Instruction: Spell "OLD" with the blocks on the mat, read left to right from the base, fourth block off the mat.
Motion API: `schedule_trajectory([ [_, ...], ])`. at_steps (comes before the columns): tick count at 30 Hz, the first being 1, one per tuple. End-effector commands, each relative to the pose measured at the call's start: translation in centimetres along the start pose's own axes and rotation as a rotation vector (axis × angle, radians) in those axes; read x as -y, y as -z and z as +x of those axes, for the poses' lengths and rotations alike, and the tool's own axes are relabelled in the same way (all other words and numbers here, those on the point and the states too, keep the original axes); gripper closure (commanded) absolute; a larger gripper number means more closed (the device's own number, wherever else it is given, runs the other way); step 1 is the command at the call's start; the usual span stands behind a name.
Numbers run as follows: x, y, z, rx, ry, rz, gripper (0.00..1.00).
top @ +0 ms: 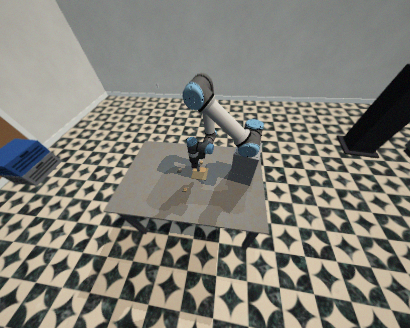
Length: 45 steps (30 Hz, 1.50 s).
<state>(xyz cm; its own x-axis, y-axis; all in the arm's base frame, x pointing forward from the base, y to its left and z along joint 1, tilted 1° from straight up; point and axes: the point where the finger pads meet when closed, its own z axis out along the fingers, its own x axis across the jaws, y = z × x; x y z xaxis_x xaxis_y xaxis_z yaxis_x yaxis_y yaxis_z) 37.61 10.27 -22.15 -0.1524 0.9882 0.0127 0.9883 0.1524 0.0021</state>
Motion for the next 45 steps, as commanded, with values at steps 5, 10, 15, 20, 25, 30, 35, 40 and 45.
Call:
schedule_trajectory([
  [5, 0.0, -0.2, 0.0, 0.000, 0.000, -0.001, 0.51],
  [10, -0.1, -1.3, 0.0, 0.000, 0.000, -0.001, 0.51],
  [15, -0.1, -2.8, 0.0, 0.000, 0.000, -0.001, 0.51],
  [20, -0.1, -4.6, 0.0, 0.000, 0.000, -0.001, 0.51],
  [25, -0.1, -6.9, 0.0, 0.000, 0.000, -0.001, 0.51],
  [30, -0.1, -8.6, 0.0, 0.000, 0.000, -0.001, 0.51],
  [35, -0.1, -9.3, 0.0, 0.000, 0.000, -0.001, 0.51],
  [40, -0.1, -9.6, 0.0, 0.000, 0.000, -0.001, 0.51],
  [45, -0.1, -9.6, 0.0, 0.000, 0.000, -0.001, 0.51],
])
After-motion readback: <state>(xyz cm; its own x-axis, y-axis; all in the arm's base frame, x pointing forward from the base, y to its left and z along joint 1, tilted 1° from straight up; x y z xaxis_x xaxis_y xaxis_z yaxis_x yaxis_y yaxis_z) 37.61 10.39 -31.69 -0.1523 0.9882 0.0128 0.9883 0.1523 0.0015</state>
